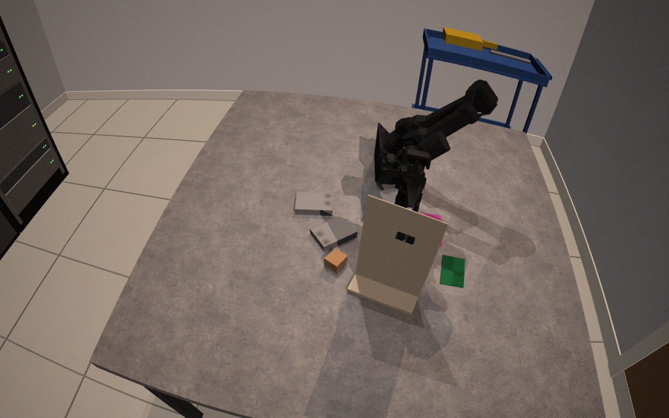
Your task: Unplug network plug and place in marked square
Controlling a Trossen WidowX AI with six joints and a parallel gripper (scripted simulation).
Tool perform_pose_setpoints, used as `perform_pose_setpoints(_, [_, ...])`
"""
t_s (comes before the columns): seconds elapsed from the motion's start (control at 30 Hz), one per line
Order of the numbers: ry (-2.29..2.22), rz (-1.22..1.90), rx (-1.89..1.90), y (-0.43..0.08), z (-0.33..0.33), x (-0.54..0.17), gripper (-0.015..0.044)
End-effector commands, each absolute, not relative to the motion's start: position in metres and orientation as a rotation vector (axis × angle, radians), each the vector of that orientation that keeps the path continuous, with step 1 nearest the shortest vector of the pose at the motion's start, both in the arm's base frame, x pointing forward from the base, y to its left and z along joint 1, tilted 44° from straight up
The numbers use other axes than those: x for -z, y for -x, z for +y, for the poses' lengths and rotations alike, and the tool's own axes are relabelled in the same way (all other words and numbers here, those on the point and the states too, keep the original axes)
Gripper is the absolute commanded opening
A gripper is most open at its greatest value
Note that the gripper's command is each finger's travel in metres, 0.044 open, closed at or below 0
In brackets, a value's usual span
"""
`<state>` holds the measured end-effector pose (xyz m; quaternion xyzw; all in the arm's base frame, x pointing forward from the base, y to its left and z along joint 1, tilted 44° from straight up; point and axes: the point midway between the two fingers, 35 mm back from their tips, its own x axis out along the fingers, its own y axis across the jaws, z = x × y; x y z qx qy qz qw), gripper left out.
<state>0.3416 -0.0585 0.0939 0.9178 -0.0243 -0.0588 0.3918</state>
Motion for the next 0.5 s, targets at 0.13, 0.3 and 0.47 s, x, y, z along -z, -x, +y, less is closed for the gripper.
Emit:
perform_pose_setpoints(0.13, [-2.329,-0.063,0.134,-0.339,-0.066,-0.107,0.0])
perform_pose_setpoints(0.3, [-2.329,-0.065,0.131,-0.337,-0.071,-0.115,0.0])
perform_pose_setpoints(0.47, [-2.329,-0.067,0.128,-0.334,-0.075,-0.122,0.0])
